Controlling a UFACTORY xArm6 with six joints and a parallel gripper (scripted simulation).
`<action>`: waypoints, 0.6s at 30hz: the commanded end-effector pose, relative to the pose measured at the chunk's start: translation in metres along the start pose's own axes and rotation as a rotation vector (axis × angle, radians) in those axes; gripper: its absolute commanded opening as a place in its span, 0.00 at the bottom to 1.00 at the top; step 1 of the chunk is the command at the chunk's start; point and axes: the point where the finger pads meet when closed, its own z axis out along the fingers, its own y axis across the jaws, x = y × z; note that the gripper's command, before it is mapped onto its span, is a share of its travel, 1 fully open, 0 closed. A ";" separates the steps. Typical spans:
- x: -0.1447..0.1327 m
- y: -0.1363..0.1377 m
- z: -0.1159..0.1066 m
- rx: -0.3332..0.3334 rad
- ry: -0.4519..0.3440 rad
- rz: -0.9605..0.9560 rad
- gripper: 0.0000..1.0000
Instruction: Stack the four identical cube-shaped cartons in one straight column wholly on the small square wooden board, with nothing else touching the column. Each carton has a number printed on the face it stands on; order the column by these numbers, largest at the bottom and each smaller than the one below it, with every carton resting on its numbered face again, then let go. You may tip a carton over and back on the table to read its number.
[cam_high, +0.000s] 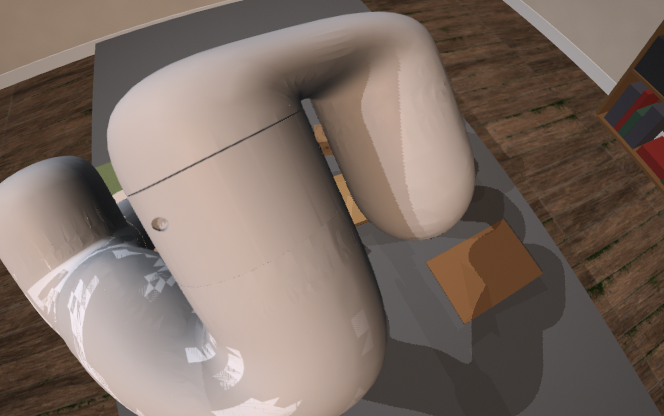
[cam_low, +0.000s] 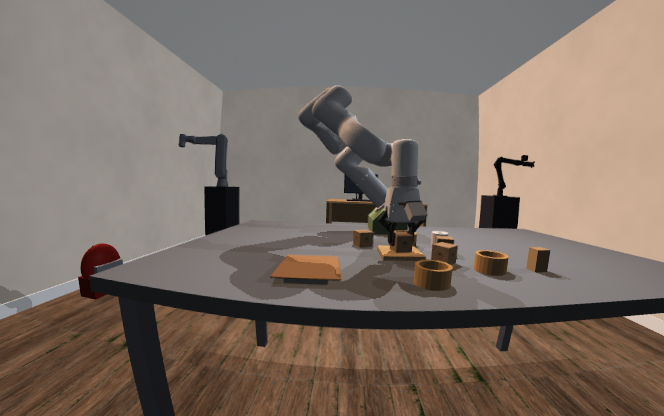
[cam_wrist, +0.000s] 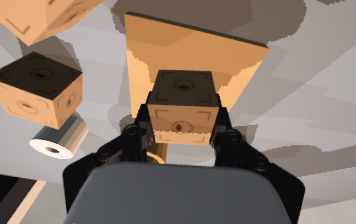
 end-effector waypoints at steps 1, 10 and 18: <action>0.001 0.000 -0.001 0.000 0.003 0.001 0.00; 0.001 0.000 -0.001 0.000 0.003 0.001 1.00; 0.001 0.000 -0.001 0.000 0.003 0.001 1.00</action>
